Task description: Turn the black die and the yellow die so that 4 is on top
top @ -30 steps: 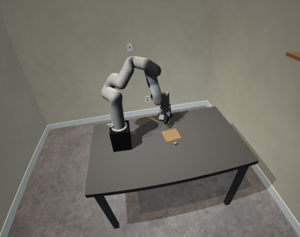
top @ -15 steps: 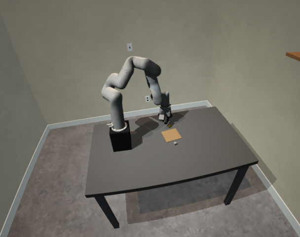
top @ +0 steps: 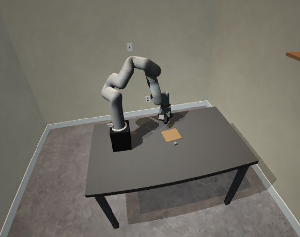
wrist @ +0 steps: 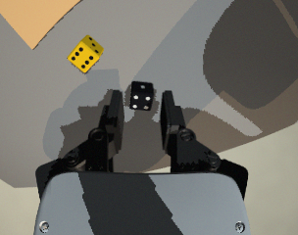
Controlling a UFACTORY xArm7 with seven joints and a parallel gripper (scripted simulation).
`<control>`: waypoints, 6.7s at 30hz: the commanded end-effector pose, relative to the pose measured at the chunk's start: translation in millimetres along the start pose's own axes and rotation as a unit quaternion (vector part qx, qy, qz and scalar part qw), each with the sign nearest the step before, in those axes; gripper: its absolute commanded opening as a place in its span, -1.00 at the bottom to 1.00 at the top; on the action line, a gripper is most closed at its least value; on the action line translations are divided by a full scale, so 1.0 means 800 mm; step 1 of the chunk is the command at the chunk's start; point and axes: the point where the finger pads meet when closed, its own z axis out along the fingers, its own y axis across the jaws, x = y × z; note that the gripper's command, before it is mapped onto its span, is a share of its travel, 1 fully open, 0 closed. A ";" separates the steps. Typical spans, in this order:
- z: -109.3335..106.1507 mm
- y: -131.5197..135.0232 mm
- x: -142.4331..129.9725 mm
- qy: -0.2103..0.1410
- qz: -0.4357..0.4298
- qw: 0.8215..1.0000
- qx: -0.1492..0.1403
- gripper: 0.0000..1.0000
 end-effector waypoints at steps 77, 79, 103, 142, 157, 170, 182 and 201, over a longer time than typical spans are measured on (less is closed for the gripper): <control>0.029 -0.001 -0.002 -0.001 0.000 1.000 0.001 -0.69; 0.029 -0.001 -0.002 -0.001 0.000 1.000 0.001 -0.69; 0.029 -0.001 -0.002 -0.001 0.000 1.000 0.001 -0.69; -0.097 -0.026 0.046 -0.001 -0.057 0.998 0.001 -0.69; -0.102 -0.067 0.195 0.000 -0.237 0.972 0.002 -0.69; -0.102 -0.067 0.197 0.000 -0.240 0.971 0.002 -0.69; -0.082 -0.068 0.197 -0.001 -0.240 0.971 0.001 -0.69; 0.006 -0.070 0.198 -0.001 -0.240 0.971 0.001 -0.69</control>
